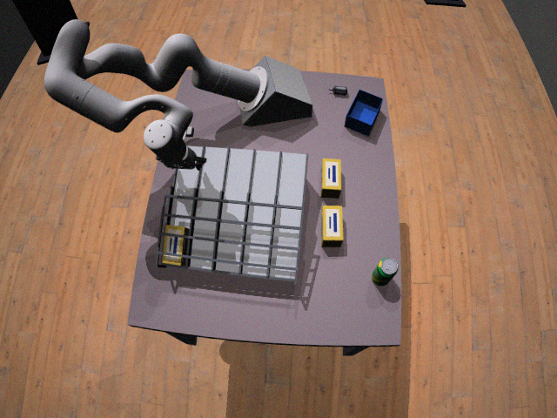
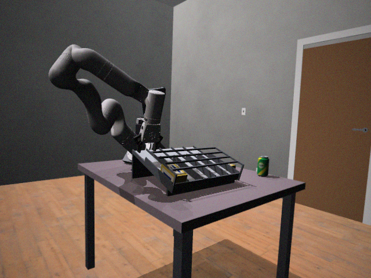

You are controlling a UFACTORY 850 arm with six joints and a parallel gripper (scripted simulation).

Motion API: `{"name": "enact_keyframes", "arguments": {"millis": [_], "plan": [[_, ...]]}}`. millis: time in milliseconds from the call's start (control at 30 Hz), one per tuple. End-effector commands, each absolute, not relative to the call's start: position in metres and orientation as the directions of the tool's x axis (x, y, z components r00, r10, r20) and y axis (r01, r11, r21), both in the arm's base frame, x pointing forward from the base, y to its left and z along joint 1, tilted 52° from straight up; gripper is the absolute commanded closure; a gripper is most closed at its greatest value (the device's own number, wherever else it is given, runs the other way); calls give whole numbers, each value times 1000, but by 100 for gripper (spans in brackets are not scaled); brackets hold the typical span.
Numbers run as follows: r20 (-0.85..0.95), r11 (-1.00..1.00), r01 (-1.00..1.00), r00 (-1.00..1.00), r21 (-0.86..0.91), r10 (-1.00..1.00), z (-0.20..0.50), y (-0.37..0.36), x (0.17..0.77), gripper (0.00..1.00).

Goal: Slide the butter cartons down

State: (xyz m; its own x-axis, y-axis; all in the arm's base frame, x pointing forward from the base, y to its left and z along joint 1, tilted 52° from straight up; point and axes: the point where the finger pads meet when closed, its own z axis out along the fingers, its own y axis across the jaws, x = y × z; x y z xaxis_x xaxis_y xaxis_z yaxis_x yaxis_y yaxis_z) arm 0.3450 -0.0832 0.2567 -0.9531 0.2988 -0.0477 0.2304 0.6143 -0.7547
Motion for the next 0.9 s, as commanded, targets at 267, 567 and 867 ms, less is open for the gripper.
{"name": "enact_keyframes", "arguments": {"millis": [267, 567, 867], "plan": [[-49, 615, 231, -953, -754, 298, 257, -83, 345, 0], [-49, 615, 231, -953, -754, 298, 275, -62, 350, 0], [-49, 615, 231, -953, -754, 298, 275, -62, 350, 0]]}}
